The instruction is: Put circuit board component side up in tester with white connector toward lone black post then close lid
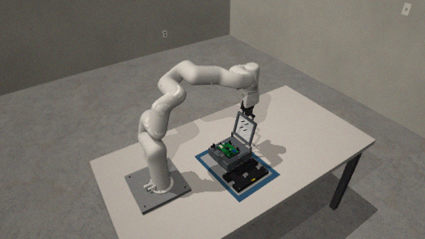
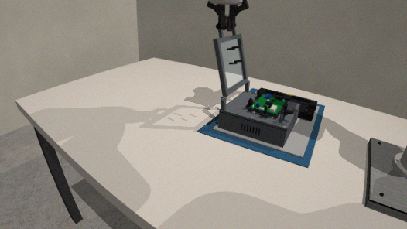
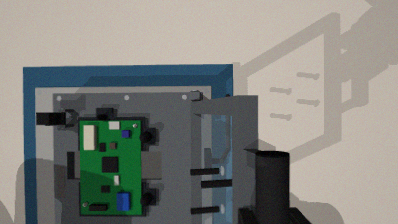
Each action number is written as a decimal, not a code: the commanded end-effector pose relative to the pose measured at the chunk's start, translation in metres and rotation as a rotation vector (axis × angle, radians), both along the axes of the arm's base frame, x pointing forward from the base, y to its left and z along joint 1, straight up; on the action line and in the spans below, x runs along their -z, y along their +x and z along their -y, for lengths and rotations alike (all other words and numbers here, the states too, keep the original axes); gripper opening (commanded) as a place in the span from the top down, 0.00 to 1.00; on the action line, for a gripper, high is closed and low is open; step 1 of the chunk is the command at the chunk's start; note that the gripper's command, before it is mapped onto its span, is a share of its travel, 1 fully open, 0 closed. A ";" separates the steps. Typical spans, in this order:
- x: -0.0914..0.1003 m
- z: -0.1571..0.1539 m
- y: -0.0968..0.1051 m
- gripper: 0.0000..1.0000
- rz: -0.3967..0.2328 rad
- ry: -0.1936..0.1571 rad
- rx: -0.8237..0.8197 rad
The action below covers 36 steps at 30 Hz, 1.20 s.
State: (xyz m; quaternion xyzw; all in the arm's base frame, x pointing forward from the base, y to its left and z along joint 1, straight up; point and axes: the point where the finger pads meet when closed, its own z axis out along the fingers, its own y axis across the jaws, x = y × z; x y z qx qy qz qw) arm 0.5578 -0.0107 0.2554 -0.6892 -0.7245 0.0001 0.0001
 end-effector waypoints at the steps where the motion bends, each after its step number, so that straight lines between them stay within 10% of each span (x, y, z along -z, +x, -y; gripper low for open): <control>1: -0.002 0.000 -0.001 1.00 0.004 0.000 0.000; 36: -0.006 0.001 -0.025 1.00 0.004 0.000 0.000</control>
